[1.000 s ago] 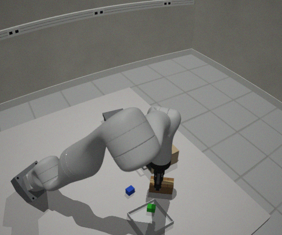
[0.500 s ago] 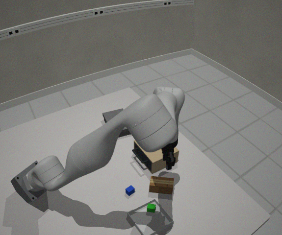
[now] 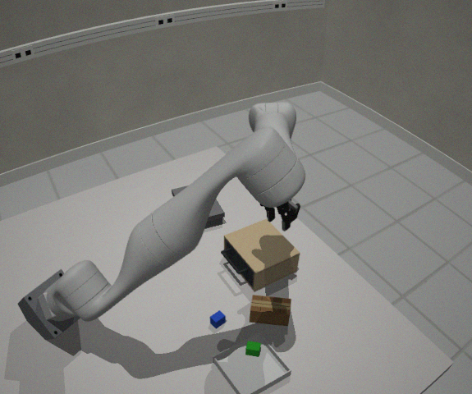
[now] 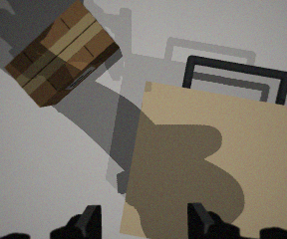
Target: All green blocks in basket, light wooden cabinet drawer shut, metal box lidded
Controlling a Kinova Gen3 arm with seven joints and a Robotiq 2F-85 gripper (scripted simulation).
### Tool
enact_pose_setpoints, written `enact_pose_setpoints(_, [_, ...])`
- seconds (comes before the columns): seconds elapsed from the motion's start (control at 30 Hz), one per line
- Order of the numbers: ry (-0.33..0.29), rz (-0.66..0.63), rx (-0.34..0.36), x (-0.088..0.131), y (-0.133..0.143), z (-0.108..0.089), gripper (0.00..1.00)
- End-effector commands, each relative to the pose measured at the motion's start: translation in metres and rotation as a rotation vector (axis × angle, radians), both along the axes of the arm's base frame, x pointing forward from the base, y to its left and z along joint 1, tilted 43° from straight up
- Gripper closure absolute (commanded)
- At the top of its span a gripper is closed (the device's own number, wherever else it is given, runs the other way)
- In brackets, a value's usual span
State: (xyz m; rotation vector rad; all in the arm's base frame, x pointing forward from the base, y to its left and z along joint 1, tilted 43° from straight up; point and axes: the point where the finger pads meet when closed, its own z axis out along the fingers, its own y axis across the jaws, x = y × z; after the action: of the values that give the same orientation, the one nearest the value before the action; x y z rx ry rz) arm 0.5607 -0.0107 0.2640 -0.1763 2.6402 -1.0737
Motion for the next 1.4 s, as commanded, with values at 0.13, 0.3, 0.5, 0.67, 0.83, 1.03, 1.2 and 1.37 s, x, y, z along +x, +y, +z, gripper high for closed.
enact_pose_setpoints(0.13, [0.250, 0.243, -0.104, 0.045, 0.090, -0.068, 0.43])
enact_pose_setpoints(0.3, [0.395, 0.390, -0.153, 0.056, 0.140, -0.112, 0.43])
enact_pose_setpoints(0.5, [0.505, 0.494, -0.186, 0.059, 0.177, -0.151, 0.43])
enact_pose_setpoints(0.67, [0.628, 0.604, -0.219, 0.054, 0.212, -0.194, 0.43])
enact_pose_setpoints(0.83, [0.730, 0.690, -0.242, 0.046, 0.236, -0.231, 0.43])
enact_pose_setpoints(1.03, [0.795, 0.741, -0.255, 0.039, 0.249, -0.254, 0.43])
enact_pose_setpoints(1.2, [0.852, 0.784, -0.265, 0.031, 0.259, -0.275, 0.43])
enact_pose_setpoints(1.37, [0.879, 0.812, -0.268, 0.028, 0.265, -0.287, 0.43])
